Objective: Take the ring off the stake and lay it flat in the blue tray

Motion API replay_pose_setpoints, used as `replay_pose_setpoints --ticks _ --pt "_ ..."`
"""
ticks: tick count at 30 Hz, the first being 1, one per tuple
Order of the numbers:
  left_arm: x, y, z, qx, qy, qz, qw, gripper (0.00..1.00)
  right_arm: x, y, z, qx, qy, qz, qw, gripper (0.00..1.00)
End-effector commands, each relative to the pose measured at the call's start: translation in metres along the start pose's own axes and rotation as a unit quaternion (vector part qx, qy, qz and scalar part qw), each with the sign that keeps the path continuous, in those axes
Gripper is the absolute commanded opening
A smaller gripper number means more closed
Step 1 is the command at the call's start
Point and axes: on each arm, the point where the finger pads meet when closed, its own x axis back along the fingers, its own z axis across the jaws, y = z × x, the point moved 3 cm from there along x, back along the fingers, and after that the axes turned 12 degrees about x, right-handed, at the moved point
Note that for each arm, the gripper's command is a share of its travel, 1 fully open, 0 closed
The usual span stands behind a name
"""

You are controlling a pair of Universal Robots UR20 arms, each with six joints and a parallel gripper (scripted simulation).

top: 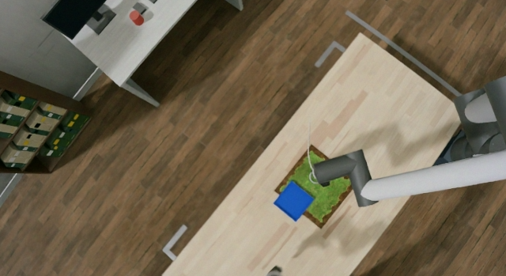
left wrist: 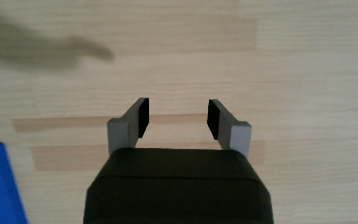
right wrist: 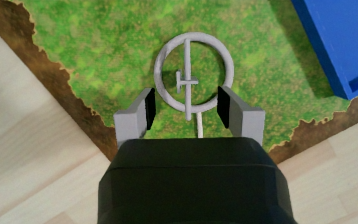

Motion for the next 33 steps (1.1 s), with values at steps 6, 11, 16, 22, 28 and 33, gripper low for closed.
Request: replay_pose_setpoints --ticks 6,11,16,22,28,33 --pt "0.003 0.028 0.189 0.104 -0.001 -0.001 0.995 1.00 0.018 -0.005 0.006 0.000 0.010 -0.002 1.000 1.00" --pt "0.003 0.023 0.272 0.163 -0.001 -0.001 0.987 1.00 0.011 -0.002 0.003 -0.001 0.007 -0.001 1.000 1.00" --pt "0.002 0.011 0.357 0.214 -0.001 -0.001 0.977 1.00 0.007 -0.006 -0.001 0.000 0.004 -0.001 1.000 1.00" --pt "0.002 -0.006 0.428 0.257 -0.001 -0.001 0.966 1.00 0.008 -0.008 0.000 0.001 0.005 -0.001 1.000 1.00" --pt "0.002 -0.056 0.557 0.337 -0.001 0.000 0.941 1.00 0.014 -0.008 0.001 0.001 0.007 -0.001 1.000 1.00" --pt "0.002 -0.097 0.632 0.386 -0.001 0.000 0.922 1.00 0.014 -0.008 0.001 0.001 0.007 -0.001 1.000 1.00"
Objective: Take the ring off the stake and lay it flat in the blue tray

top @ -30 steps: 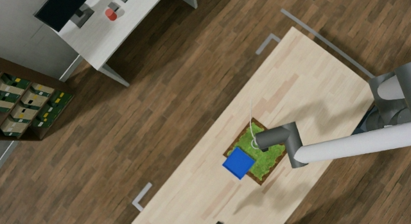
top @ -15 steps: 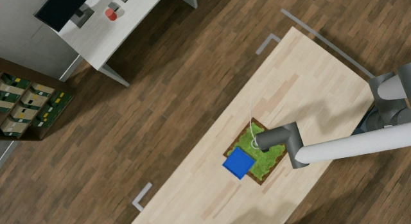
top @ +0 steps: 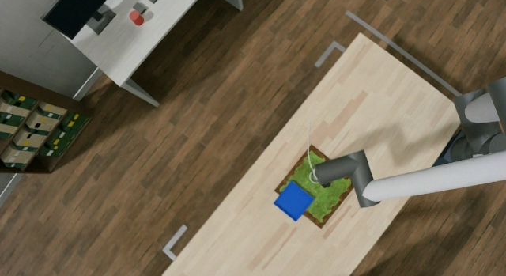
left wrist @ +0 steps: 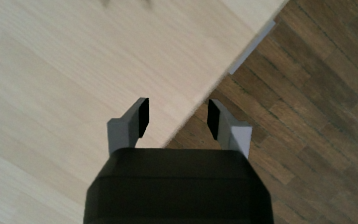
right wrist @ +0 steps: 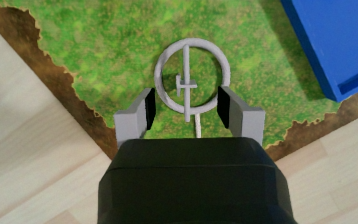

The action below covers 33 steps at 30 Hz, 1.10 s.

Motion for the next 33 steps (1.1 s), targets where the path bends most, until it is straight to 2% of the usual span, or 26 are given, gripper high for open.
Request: replay_pose_setpoints --ticks 1,4,6,7,15,21,23,24,25,33 --pt "0.003 0.021 0.098 0.058 -0.001 -0.001 0.998 1.00 0.003 -0.003 0.000 0.000 0.002 0.000 1.000 1.00" --pt "0.003 0.025 0.152 0.091 -0.001 -0.001 0.996 1.00 0.002 -0.003 0.000 0.001 0.001 0.000 1.000 1.00" --pt "0.003 0.025 0.152 0.091 -0.001 -0.001 0.996 1.00 0.002 -0.003 0.000 0.001 0.001 0.000 1.000 1.00" --pt "0.003 0.028 0.207 0.112 -0.001 -0.001 0.994 1.00 0.002 -0.003 0.000 0.001 0.001 0.000 1.000 1.00" --pt "0.002 0.014 0.341 0.204 -0.001 -0.001 0.979 1.00 0.002 -0.003 0.000 0.001 0.001 0.000 1.000 1.00" --pt "0.002 -0.011 0.445 0.268 -0.001 0.000 0.963 1.00 0.002 -0.003 0.000 0.001 0.001 0.000 1.000 1.00" --pt "0.002 -0.011 0.445 0.268 -0.001 0.000 0.963 1.00 0.002 -0.003 0.000 0.001 0.001 0.000 1.000 1.00" --pt "0.003 -0.025 0.492 0.283 -0.001 0.000 0.959 1.00 0.002 -0.003 0.000 0.001 0.001 0.000 1.000 1.00" --pt "0.002 -0.034 0.514 0.298 -0.001 0.000 0.955 1.00 0.002 -0.003 0.000 0.001 0.001 0.000 1.000 1.00" --pt "0.002 -0.097 0.633 0.385 -0.001 0.000 0.923 1.00 0.002 -0.003 0.000 0.001 0.001 0.000 1.000 1.00"
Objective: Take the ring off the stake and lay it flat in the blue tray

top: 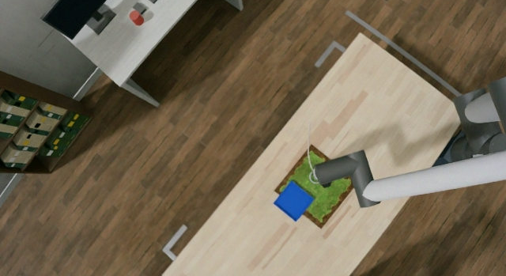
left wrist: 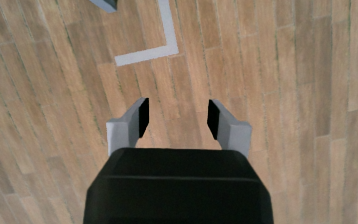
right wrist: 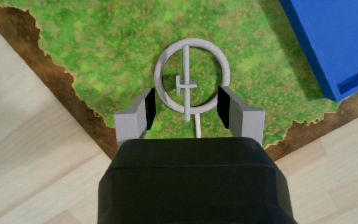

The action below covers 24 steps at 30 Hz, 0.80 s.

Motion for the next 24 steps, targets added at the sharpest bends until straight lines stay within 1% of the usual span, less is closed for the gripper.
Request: replay_pose_setpoints --ticks 1,4,5,7,10,14,24 --pt "0.003 0.021 0.098 0.056 -0.001 -0.001 0.998 1.00 0.001 -0.003 0.000 0.001 0.001 0.000 1.000 1.00" --pt "0.003 0.027 0.151 0.078 -0.001 -0.001 0.997 1.00 0.001 -0.003 0.000 0.001 0.001 0.000 1.000 1.00" --pt "0.003 0.027 0.161 0.084 -0.001 -0.001 0.996 1.00 0.001 -0.003 0.000 0.001 0.001 0.000 1.000 1.00" --pt "0.003 0.027 0.161 0.084 -0.001 -0.001 0.996 1.00 0.001 -0.003 0.000 0.001 0.001 0.000 1.000 1.00" --pt "0.003 0.028 0.184 0.098 -0.001 -0.001 0.995 1.00 0.001 -0.003 0.000 0.001 0.001 0.000 1.000 1.00" --pt "0.003 0.028 0.202 0.109 -0.001 -0.001 0.994 1.00 0.001 -0.003 0.000 0.001 0.001 0.000 1.000 1.00" --pt "0.003 0.028 0.209 0.113 -0.001 -0.001 0.994 1.00 0.001 -0.003 0.000 0.001 0.001 0.000 1.000 1.00"
